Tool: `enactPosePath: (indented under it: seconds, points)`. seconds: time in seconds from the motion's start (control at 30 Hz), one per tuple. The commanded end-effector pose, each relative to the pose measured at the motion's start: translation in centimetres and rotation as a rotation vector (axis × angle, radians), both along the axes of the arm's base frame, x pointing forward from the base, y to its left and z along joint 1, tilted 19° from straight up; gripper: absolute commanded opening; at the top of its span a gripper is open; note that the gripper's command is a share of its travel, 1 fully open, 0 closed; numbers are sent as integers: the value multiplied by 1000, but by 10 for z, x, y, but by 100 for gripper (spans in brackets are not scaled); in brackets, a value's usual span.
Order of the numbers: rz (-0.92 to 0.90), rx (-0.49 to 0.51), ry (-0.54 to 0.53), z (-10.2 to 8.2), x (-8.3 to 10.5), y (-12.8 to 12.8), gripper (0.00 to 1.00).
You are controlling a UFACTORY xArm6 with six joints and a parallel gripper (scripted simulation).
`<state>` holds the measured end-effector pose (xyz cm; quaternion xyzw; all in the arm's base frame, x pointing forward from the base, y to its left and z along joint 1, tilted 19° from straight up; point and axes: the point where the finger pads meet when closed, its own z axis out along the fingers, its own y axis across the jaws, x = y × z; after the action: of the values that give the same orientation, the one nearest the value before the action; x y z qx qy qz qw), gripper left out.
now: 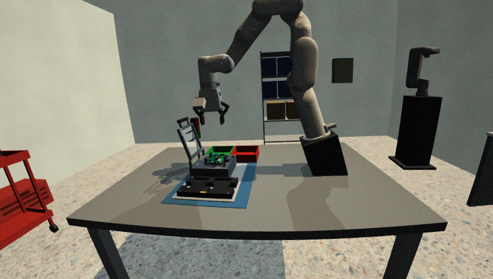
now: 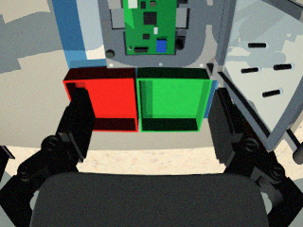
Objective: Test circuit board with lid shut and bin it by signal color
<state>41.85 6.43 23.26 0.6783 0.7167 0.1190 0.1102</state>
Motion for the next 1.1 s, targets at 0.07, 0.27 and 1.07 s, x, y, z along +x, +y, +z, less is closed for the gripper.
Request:
enactPosePath:
  seconds: [0.07, 0.27, 1.07]
  points:
    - [0, 0, 1, 54, -19, -1, 100]
    - [0, 0, 1, 72, -25, -2, 100]
    - [0, 0, 1, 83, -21, -2, 51]
